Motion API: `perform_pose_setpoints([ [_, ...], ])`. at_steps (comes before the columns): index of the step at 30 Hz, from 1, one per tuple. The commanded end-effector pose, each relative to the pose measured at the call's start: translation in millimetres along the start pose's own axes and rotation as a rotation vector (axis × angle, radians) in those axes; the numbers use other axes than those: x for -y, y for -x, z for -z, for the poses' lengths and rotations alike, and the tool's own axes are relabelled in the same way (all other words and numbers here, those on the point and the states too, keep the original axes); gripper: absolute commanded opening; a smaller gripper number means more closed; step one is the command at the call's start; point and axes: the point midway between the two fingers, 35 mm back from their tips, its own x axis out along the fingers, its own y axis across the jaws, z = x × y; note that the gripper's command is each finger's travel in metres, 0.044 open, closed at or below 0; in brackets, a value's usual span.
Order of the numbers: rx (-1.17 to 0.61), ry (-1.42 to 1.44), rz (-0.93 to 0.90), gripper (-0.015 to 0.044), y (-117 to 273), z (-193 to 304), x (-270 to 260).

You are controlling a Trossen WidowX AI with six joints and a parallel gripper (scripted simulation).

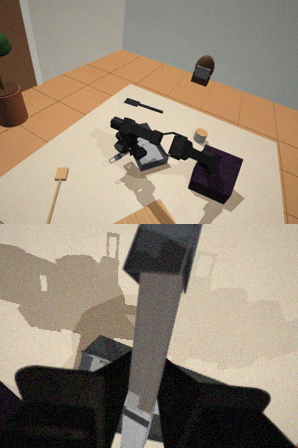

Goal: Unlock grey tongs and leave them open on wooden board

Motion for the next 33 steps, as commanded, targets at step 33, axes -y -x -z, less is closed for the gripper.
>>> perform_pose_setpoints([
  [33,0.041,1.508,0.024,-0.0150,1,-74,-65],
])
